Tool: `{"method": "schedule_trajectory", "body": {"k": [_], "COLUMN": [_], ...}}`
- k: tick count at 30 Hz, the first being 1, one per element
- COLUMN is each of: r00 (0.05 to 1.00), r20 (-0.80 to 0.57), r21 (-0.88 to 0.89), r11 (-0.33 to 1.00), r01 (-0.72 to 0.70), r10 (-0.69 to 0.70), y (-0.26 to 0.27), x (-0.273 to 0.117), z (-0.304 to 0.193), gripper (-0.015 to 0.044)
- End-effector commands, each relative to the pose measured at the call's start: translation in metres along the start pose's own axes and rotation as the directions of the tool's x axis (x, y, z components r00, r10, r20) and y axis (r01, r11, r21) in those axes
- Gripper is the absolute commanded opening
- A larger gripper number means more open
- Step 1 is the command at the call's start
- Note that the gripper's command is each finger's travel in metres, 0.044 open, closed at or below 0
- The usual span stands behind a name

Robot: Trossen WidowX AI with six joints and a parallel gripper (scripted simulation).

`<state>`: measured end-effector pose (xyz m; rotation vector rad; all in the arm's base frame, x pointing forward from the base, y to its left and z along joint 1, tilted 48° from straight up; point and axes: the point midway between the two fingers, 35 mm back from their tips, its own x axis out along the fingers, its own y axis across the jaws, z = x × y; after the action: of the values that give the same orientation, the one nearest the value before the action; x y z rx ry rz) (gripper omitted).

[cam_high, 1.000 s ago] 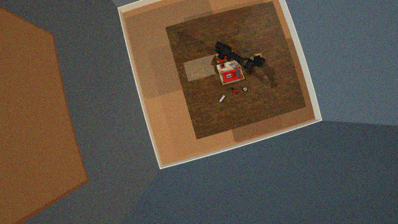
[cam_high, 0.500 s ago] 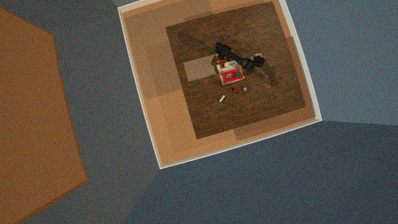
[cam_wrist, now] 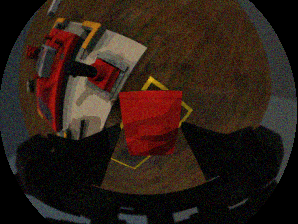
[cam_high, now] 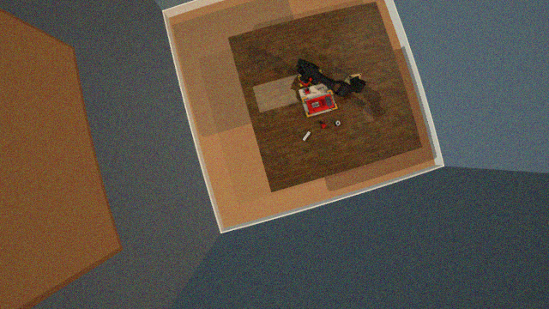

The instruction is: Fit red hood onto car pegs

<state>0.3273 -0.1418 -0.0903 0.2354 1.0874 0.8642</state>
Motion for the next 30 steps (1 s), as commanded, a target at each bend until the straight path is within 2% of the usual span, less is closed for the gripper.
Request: {"method": "schedule_trajectory", "body": {"k": [1, 6, 10, 19, 29, 30], "r00": [1.000, 1.000, 1.000, 1.000, 1.000, 1.000], "r20": [0.004, 0.004, 0.000, 0.000, 0.000, 0.000], "r21": [0.004, 0.004, 0.000, 0.000, 0.002, 0.002], "r11": [1.000, 1.000, 1.000, 1.000, 1.000, 1.000], "r01": [-0.001, -0.001, 0.000, 0.000, -0.001, -0.001], "r10": [0.001, 0.001, 0.000, 0.000, 0.001, 0.001], "y": [0.000, 0.000, 0.000, 0.000, 0.000, 0.000], "x": [0.002, 0.005, 0.003, 0.003, -0.010, -0.013], "z": [0.000, 0.000, 0.000, 0.000, 0.000, 0.000], "gripper": [0.0440, 0.0440, 0.0335, 0.0275, 0.0012, 0.0000]}}
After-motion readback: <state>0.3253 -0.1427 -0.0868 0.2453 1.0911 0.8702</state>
